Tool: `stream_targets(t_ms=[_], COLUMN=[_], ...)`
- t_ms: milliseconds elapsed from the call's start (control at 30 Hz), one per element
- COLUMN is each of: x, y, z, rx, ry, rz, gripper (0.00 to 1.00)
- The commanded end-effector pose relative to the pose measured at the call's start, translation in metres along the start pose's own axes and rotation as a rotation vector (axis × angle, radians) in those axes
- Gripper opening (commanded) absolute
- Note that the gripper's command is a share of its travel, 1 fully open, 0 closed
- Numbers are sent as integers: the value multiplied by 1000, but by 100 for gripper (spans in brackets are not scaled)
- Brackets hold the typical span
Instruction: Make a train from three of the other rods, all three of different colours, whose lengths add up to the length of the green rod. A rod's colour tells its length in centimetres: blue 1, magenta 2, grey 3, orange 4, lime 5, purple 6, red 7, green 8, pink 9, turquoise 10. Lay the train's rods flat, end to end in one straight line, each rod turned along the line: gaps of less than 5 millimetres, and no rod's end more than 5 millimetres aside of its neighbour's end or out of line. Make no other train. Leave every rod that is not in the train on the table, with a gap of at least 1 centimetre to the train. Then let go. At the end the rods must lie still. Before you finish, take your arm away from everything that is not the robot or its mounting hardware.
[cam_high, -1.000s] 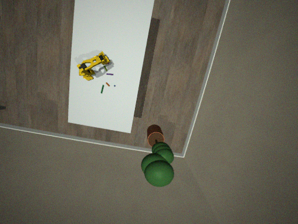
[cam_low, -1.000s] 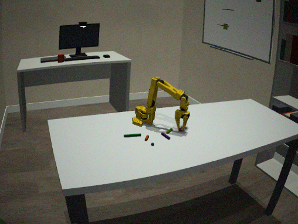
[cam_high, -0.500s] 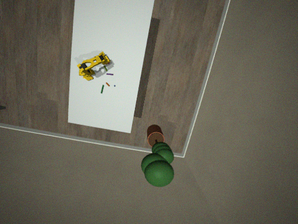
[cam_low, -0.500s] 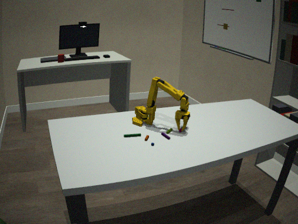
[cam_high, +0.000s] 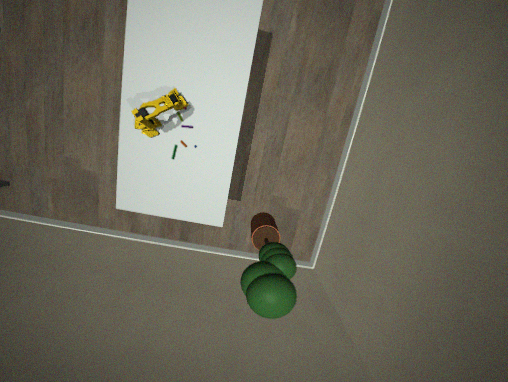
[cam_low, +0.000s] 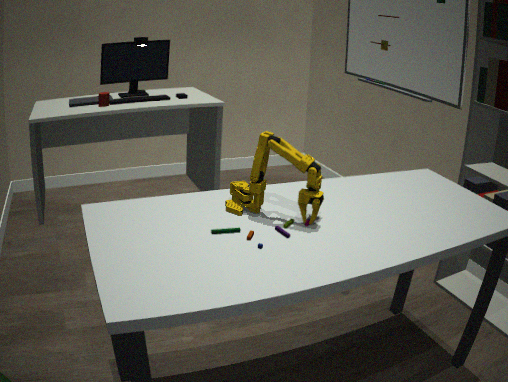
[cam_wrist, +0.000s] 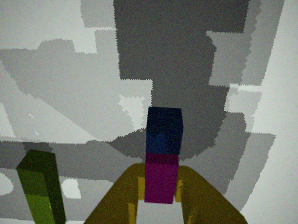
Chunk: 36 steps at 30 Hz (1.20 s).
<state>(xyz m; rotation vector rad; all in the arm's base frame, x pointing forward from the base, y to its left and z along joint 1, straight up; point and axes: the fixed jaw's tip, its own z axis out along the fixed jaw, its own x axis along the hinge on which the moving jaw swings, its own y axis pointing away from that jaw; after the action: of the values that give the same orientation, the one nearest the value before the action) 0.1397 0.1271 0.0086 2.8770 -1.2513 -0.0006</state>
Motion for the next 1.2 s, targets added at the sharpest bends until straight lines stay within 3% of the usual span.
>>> stream_targets(t_ms=[0, 1167], x=[0, 0], y=[-15, -15], z=[-15, -15], rx=[108, 108], ry=[0, 0], rz=[-7, -7], gripper=[0, 7])
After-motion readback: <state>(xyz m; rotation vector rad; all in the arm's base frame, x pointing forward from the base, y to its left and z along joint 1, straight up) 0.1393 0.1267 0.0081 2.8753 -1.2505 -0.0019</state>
